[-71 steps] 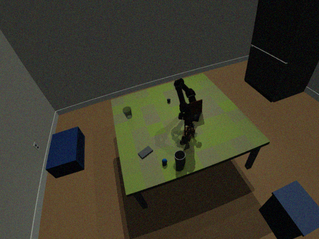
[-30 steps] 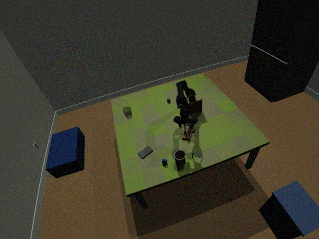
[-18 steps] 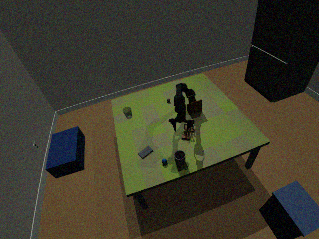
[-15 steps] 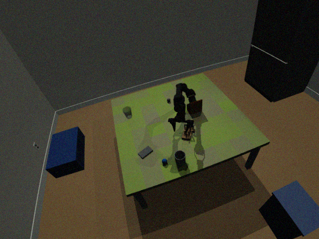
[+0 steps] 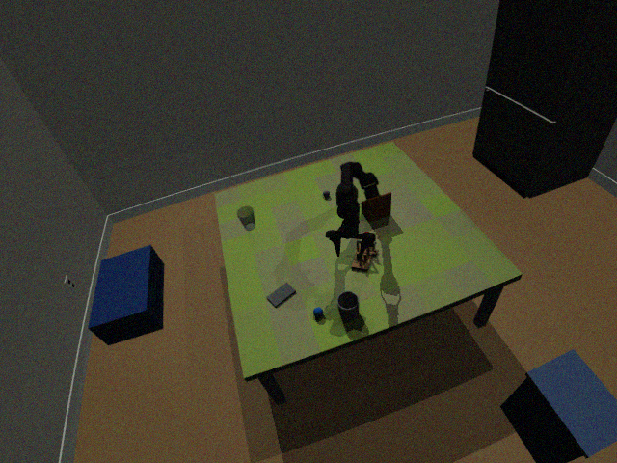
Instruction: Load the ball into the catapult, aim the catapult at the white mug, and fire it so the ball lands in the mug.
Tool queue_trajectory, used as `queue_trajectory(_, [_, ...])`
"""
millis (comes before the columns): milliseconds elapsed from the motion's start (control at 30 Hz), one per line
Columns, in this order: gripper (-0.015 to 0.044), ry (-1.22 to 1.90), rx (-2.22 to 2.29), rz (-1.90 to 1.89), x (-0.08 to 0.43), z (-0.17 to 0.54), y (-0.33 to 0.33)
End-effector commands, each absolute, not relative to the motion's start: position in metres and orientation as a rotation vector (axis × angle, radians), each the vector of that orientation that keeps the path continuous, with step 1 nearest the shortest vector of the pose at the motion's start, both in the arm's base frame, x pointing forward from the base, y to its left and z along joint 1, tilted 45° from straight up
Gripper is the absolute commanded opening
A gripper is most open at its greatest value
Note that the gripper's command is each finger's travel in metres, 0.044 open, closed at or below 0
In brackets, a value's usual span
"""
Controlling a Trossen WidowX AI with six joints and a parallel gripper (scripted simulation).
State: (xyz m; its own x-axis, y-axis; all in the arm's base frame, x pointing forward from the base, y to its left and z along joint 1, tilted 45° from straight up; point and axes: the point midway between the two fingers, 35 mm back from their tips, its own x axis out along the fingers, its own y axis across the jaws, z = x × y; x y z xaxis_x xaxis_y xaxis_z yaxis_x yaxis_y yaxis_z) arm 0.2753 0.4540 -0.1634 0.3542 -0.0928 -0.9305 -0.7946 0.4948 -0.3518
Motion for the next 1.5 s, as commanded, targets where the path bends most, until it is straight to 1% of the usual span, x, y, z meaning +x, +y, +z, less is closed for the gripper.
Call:
queue_trajectory(0, [0.0361, 1.125, -0.972, 0.562, 0.277, -0.162, 0.456])
queue_trajectory(467, [0.0000, 1.125, -0.972, 0.562, 0.277, -0.162, 0.456])
queue_trajectory(800, [0.0000, 1.137, -0.965, 0.544, 0.273, -0.164, 0.454])
queue_trajectory(1133, [0.0000, 1.262, -0.877, 0.257, 0.212, -0.188, 0.414])
queue_trajectory(1467, [0.0000, 1.270, -0.805, -0.056, 0.158, -0.198, 0.368])
